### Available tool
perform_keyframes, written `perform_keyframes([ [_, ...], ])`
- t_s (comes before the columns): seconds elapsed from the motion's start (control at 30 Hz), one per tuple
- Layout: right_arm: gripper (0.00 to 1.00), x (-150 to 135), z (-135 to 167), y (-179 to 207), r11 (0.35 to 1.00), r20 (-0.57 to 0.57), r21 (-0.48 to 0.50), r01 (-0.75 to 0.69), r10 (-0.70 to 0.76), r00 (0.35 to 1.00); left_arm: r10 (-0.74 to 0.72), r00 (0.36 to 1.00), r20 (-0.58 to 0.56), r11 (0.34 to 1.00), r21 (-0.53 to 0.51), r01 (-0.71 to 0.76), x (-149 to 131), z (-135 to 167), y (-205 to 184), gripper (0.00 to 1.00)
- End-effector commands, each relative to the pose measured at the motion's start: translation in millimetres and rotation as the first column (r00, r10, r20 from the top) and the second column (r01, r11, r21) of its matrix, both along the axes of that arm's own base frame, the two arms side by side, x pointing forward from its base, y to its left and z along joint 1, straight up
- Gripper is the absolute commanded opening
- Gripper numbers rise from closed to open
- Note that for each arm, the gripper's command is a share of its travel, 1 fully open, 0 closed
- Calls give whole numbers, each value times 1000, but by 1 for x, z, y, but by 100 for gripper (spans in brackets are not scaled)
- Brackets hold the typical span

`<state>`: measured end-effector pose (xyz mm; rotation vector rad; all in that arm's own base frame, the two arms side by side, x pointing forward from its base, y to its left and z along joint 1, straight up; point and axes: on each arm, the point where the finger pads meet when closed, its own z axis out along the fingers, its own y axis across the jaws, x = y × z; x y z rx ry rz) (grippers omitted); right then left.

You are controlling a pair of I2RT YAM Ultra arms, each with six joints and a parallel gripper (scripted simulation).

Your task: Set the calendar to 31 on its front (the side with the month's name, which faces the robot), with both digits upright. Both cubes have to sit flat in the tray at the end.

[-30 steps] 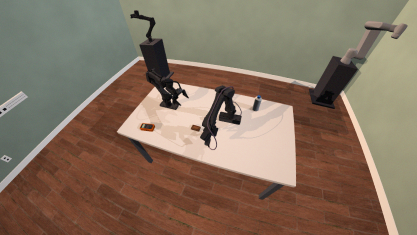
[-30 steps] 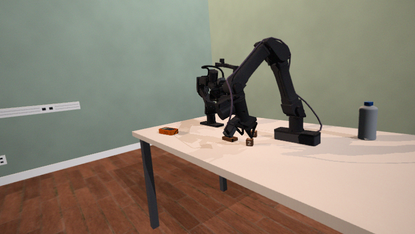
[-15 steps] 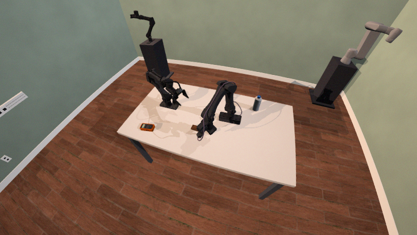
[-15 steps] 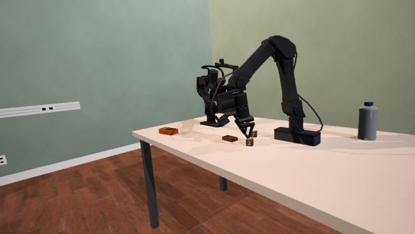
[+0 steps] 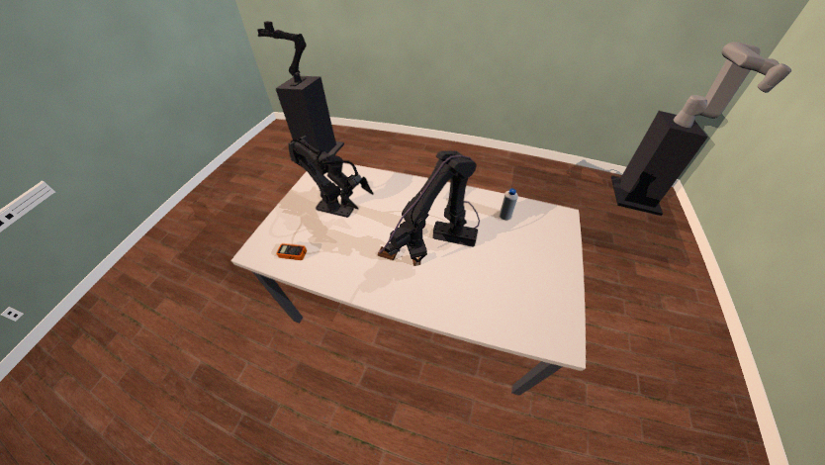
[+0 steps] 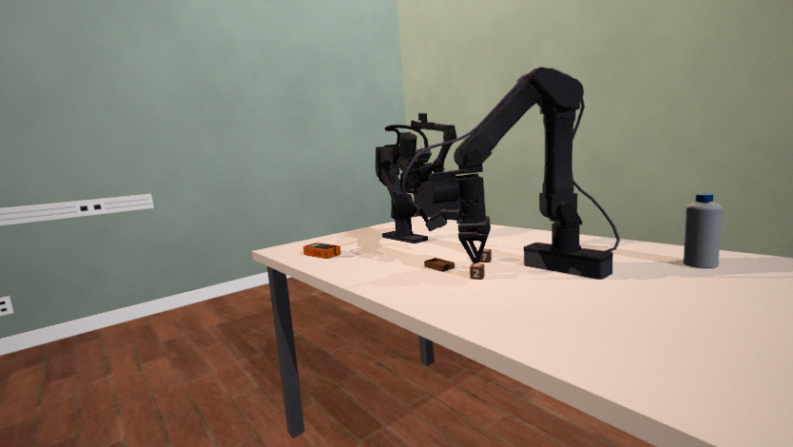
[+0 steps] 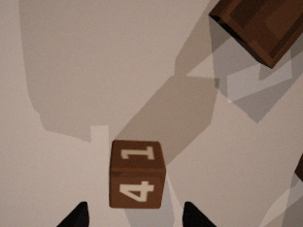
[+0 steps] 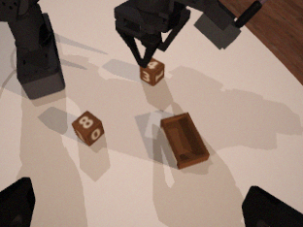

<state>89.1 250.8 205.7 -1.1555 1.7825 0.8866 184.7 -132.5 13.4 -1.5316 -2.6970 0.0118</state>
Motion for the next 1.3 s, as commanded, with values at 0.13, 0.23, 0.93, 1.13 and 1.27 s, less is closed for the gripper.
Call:
perform_keyframes([
  [0.13,100,4,15,-2,999,17,49,18,-18,1000,-52,998,46,998,-18,52,-2,3,-2,55],
  [0.23,100,4,15,-2,999,17,49,18,-18,1000,-52,998,46,998,-18,52,-2,3,-2,55],
  [0.93,100,4,15,-2,999,17,49,18,-18,1000,-53,998,46,999,-8,53,4,-27,-2,55],
  [1.13,100,4,15,-2,999,17,49,18,-18,1000,-53,998,46,999,-8,53,4,-32,-2,55],
  [1.27,100,4,15,-2,999,17,49,18,-18,1000,-53,998,46,999,-8,53,4,-32,-2,55],
])
